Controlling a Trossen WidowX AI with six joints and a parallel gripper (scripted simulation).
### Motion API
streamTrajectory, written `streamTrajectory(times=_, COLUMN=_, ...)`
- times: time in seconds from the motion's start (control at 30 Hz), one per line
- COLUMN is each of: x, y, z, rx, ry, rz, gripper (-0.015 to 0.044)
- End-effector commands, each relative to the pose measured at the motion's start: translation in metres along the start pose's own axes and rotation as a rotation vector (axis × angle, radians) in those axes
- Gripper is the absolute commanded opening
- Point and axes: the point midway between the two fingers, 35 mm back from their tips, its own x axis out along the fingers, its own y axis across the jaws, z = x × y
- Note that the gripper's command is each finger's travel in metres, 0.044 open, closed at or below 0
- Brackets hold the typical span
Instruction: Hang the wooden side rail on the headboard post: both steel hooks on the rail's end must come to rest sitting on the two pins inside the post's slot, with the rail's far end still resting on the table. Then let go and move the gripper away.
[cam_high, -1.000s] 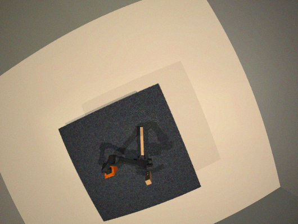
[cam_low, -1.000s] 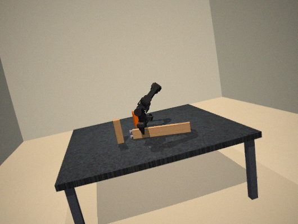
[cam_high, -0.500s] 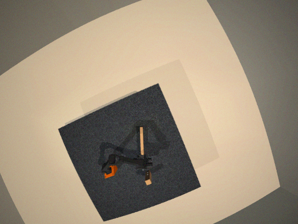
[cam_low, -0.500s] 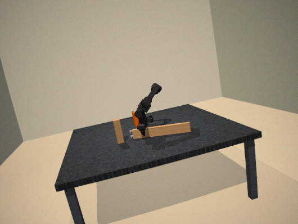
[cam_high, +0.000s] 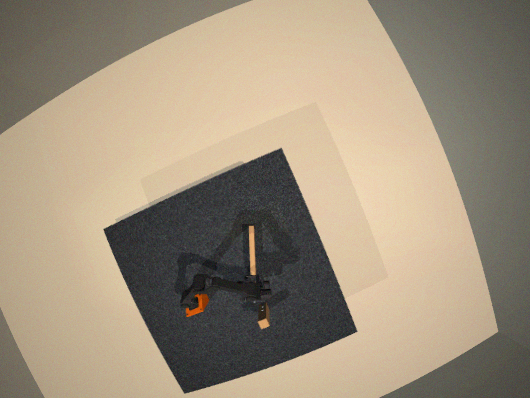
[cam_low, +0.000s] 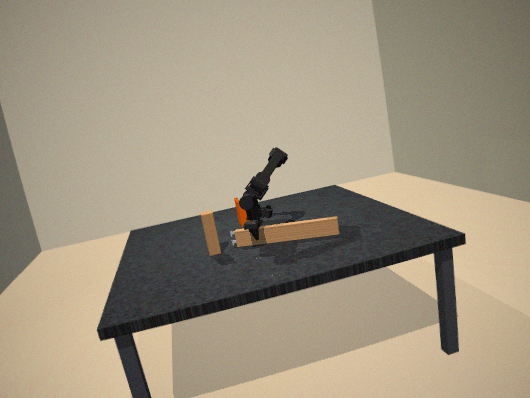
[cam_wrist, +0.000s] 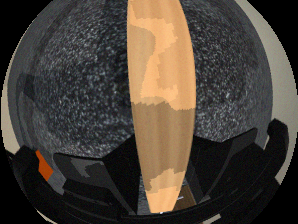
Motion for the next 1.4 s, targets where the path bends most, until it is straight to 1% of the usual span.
streamTrajectory(times=0.0, x=0.0012, y=0.0001, z=-0.0001, rx=0.007, ry=-0.003, rz=0.002, gripper=0.0)
streamTrajectory(times=0.17, x=0.0006, y=0.0002, z=0.0, rx=0.002, ry=-0.003, rz=0.002, gripper=0.0)
streamTrajectory(times=1.37, x=-0.0007, y=0.0056, z=0.0041, rx=-0.312, ry=-0.004, rz=0.001, gripper=0.0)
